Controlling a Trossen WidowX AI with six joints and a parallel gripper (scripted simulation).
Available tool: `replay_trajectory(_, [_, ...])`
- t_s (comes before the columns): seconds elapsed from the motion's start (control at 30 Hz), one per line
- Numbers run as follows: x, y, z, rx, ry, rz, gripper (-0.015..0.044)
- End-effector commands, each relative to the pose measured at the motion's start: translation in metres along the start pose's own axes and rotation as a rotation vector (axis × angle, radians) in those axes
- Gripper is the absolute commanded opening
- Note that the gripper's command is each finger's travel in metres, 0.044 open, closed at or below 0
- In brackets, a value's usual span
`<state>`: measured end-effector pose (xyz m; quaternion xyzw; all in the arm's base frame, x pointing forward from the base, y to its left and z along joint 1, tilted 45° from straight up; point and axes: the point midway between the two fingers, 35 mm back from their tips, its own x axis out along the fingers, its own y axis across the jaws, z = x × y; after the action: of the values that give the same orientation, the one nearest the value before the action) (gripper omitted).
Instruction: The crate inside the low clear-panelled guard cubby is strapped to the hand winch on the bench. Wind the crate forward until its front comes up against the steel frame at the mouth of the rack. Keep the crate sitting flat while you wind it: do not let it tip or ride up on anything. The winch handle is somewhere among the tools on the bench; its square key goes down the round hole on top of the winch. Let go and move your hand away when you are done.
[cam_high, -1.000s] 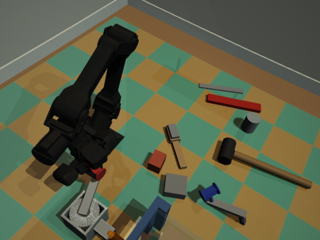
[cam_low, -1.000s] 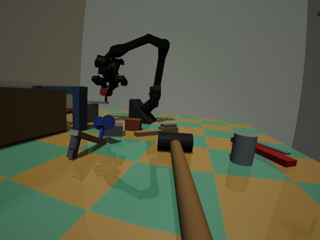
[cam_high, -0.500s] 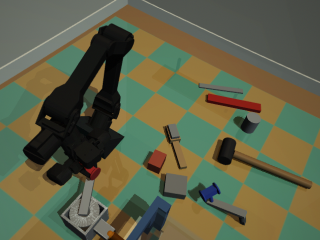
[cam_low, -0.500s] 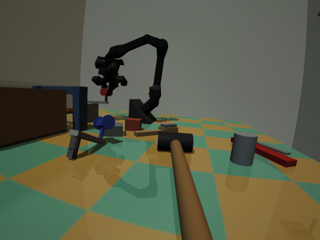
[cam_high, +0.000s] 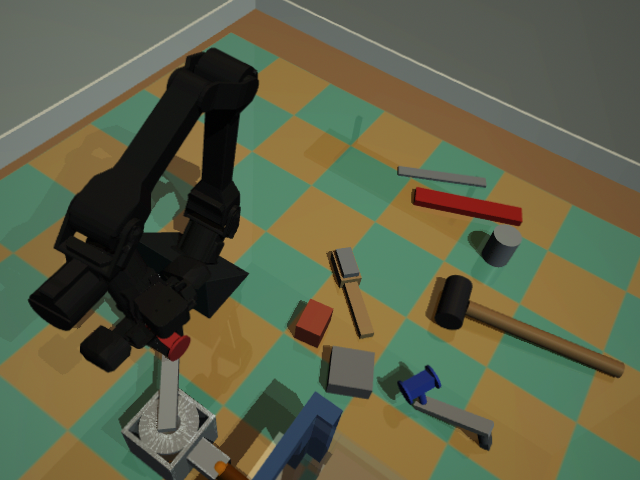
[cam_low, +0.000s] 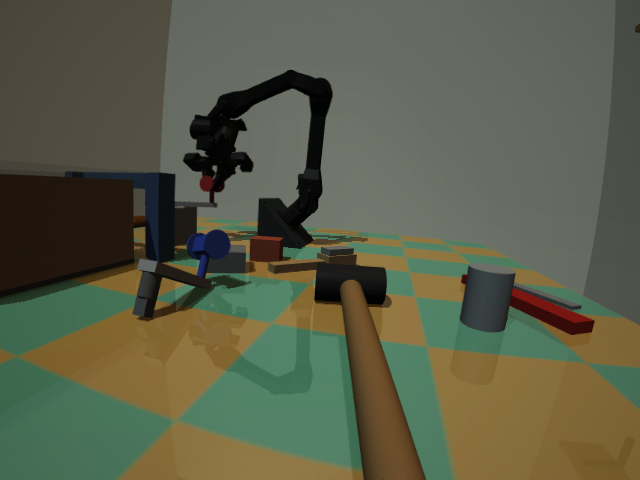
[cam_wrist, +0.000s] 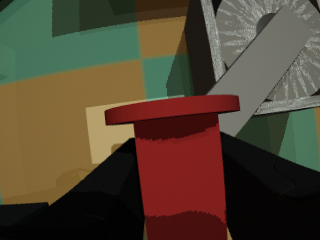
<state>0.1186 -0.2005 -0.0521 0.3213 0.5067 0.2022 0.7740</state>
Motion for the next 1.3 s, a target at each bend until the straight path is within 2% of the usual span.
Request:
replay_trajectory(0.0, [-0.004, -0.013, -0.011, 0.002, 0.022, -0.024, 0.0])
replay_trajectory(1.27, [-0.013, -0.052, -0.026, 0.001, 0.023, -0.027, 0.0])
